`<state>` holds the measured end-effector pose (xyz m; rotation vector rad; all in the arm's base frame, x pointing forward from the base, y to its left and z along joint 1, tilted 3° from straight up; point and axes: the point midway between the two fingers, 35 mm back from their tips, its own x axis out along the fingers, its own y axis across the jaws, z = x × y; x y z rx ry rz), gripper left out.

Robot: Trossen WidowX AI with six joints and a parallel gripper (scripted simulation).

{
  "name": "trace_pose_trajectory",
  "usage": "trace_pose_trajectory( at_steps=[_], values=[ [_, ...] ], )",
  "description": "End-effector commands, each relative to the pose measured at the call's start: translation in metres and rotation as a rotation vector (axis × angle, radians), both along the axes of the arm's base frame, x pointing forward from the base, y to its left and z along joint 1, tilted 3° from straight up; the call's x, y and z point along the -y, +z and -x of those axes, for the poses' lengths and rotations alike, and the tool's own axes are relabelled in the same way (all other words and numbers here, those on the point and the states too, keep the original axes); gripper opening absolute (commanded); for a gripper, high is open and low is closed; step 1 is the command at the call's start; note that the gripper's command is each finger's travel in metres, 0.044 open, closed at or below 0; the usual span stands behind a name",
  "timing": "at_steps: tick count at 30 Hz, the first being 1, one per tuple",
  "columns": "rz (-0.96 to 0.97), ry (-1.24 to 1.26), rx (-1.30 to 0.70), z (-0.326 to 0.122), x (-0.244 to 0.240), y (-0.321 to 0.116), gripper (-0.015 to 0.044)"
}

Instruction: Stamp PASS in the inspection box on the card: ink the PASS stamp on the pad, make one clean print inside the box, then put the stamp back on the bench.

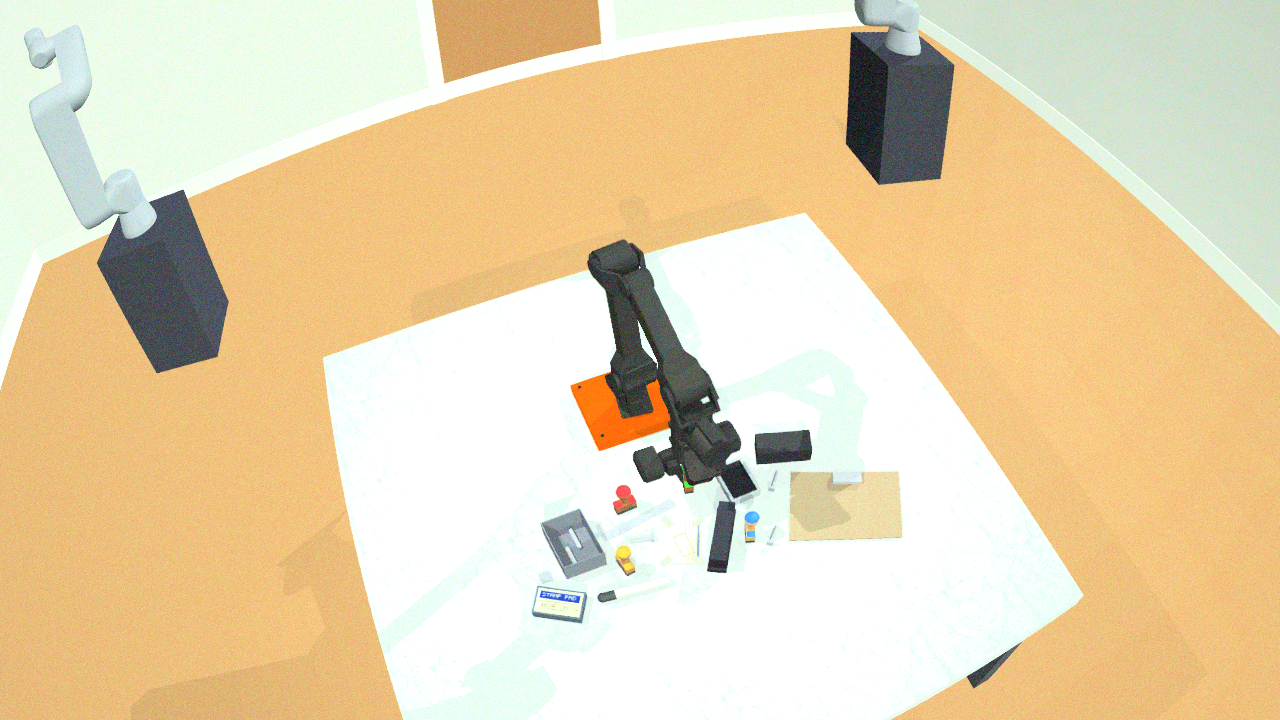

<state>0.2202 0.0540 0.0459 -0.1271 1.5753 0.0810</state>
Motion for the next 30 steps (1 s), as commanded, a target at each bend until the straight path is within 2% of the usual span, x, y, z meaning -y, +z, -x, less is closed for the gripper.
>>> trace_pose_trajectory(
  at_steps=[1, 30],
  values=[
    [-0.002, 0.0, -0.002, 0.0, 0.0, 0.002, 0.0],
    [-0.005, 0.0, -0.002, 0.0, -0.001, 0.016, 0.0]
  ],
)
